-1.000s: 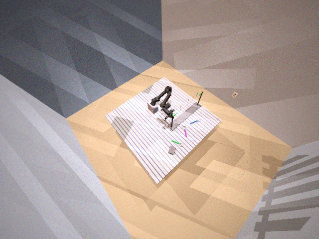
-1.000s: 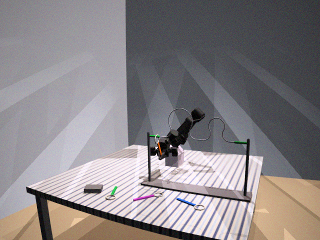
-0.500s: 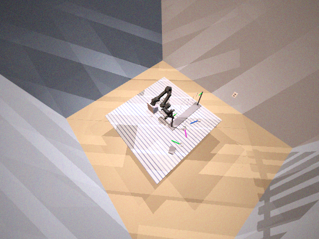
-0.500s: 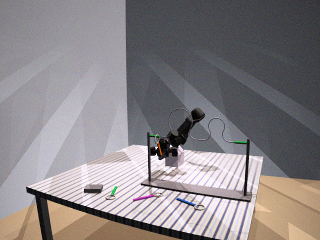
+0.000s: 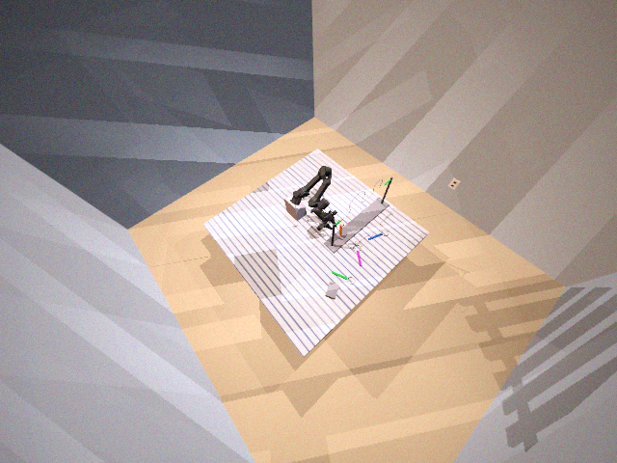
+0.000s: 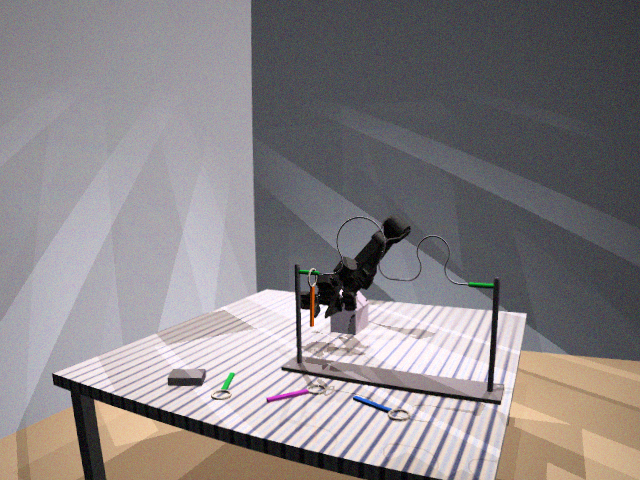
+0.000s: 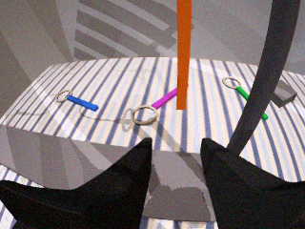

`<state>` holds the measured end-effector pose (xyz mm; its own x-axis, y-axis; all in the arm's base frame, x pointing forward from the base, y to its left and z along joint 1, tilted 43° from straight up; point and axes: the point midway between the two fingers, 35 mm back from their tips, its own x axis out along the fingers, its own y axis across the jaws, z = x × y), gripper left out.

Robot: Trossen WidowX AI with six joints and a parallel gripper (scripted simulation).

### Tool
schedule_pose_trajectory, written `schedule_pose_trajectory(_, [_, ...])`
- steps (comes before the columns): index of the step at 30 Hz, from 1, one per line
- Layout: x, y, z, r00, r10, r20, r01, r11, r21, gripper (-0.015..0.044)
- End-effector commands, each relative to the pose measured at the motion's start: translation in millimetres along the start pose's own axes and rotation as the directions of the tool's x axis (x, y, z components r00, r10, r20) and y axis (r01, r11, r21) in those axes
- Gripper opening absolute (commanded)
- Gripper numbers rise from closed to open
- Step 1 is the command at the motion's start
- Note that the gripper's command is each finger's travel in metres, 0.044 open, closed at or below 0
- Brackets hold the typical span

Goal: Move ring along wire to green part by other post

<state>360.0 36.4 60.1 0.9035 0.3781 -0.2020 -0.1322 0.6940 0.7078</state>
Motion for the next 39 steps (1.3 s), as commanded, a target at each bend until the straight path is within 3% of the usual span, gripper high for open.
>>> schedule_pose_trajectory(1, [-16,-1,0,1.0,-0.003,-0.001,0.003,1.0,-0.001,0.016])
schedule_pose_trajectory(7, [-39,-1,-1,1.0,-0.004,-0.001,0.004,1.0,0.001,0.016])
schedule_pose_trajectory(30, [-40,-1,-1,1.0,-0.004,-0.001,0.004,1.0,0.001,0.016])
schedule_pose_trajectory(36, [-85,0,-7,1.0,-0.005,0.002,0.005,1.0,0.004,0.0317])
schedule_pose_trajectory(39, [-87,1,-8,1.0,-0.004,0.002,0.004,1.0,0.004,0.0396])
